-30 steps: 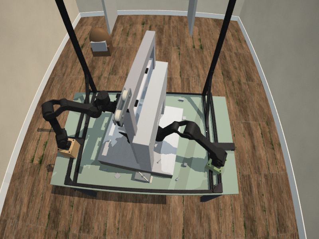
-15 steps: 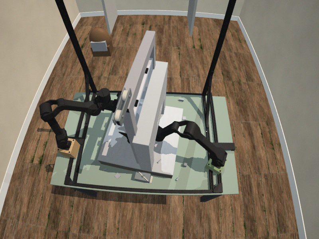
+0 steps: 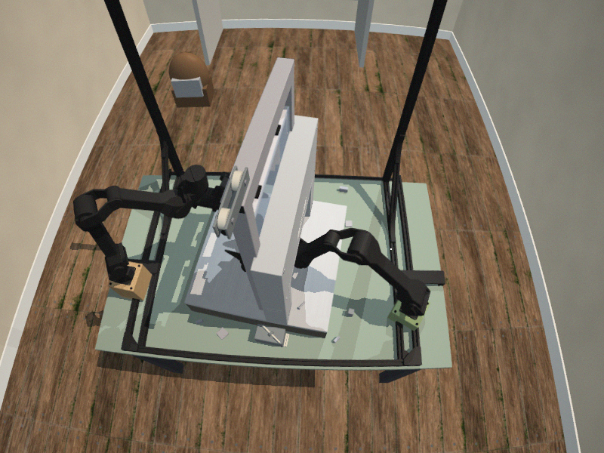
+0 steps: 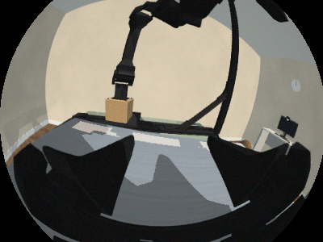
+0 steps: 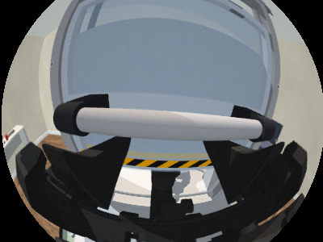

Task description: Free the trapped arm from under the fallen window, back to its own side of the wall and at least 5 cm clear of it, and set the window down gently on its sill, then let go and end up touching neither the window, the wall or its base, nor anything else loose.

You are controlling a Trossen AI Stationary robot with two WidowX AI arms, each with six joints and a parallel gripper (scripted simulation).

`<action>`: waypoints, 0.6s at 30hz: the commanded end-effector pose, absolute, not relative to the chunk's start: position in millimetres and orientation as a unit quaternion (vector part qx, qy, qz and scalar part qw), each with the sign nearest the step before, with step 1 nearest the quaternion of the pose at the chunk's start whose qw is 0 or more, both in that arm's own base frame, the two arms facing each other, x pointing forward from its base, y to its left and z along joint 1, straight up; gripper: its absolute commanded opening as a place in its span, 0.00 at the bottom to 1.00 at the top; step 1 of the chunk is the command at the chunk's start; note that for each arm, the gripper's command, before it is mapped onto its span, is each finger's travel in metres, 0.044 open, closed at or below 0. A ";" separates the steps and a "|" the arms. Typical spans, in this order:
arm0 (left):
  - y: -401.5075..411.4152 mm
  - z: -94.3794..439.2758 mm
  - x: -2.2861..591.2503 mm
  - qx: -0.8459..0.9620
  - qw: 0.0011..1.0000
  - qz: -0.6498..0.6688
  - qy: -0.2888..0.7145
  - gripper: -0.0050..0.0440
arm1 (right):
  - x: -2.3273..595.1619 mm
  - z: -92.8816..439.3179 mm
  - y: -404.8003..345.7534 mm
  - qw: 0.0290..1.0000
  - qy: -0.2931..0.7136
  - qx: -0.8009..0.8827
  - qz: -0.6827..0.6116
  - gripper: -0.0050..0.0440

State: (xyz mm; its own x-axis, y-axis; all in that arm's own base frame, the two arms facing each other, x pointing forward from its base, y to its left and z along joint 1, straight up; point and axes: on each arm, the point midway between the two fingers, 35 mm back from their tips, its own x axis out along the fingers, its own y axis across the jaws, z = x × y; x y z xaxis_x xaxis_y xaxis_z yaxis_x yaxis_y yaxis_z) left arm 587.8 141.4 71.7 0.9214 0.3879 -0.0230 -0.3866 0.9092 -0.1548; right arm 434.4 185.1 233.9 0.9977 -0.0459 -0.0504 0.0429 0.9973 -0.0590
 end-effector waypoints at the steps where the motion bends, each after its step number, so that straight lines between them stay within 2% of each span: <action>1: 141.5 71.9 587.8 -0.080 0.977 0.199 -0.004 0.92 | 435.5 299.4 186.8 0.998 -0.054 -0.001 -0.018 0.92; 11: 141.5 71.9 587.8 -0.080 0.977 0.199 -0.004 0.92 | 433.5 325.1 186.0 0.993 -0.113 -0.002 -0.020 0.92; 18: 141.5 71.9 587.8 -0.080 0.977 0.199 -0.004 0.92 | 433.3 325.5 186.3 0.997 -0.075 -0.001 -0.019 0.92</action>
